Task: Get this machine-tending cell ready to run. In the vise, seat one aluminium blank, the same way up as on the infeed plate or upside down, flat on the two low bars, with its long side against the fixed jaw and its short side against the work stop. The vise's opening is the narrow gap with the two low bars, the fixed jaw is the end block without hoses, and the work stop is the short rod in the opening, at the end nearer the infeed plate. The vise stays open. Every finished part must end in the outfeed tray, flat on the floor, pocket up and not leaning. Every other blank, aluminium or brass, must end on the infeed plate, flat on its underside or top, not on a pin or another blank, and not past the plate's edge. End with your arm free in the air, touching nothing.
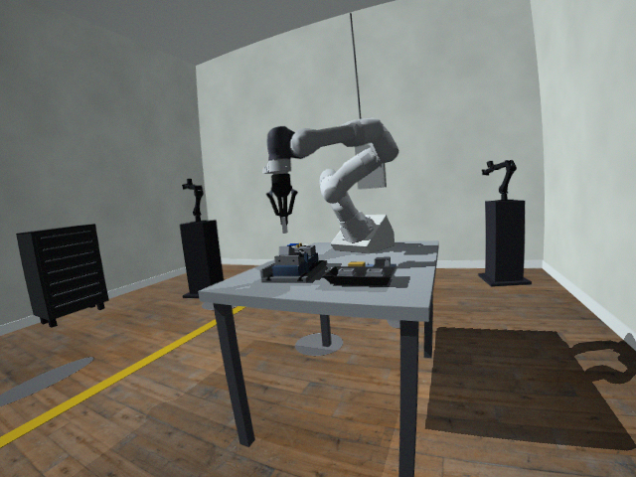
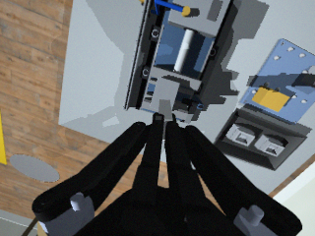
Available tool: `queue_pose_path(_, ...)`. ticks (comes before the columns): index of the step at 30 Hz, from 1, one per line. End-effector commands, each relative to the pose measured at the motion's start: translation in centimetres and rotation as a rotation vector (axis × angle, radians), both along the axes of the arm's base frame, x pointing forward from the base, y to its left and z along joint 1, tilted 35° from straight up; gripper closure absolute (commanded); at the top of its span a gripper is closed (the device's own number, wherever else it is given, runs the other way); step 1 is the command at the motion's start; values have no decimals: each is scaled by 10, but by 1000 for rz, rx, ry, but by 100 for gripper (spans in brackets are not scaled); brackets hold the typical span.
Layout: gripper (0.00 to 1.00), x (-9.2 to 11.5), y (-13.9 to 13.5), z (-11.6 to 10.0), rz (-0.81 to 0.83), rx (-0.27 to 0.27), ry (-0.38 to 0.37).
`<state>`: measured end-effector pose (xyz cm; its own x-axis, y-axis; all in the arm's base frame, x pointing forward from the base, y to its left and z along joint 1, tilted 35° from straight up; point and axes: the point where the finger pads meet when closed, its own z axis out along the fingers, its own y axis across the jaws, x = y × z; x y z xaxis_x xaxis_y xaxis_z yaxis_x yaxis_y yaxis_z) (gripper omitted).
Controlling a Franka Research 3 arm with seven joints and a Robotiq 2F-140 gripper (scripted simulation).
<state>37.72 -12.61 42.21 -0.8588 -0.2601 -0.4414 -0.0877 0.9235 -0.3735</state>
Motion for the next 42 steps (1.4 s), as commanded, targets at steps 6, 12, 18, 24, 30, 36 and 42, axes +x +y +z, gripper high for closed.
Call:
queue_pose_path(6, 60, 2, -1, 1, -168, 114, -58)
queue_pose_path(12, 60, 2, -1, 1, -168, 114, -58)
queue_pose_path(18, 60, 2, -1, 1, -168, 114, -58)
queue_pose_path(24, 60, 2, -1, 1, -168, 114, -58)
queue_pose_path(30, 60, 2, -1, 1, -168, 114, -58)
queue_pose_path(36, 60, 2, -1, 1, -168, 114, -58)
queue_pose_path(42, 60, 2, -1, 1, -168, 114, -58)
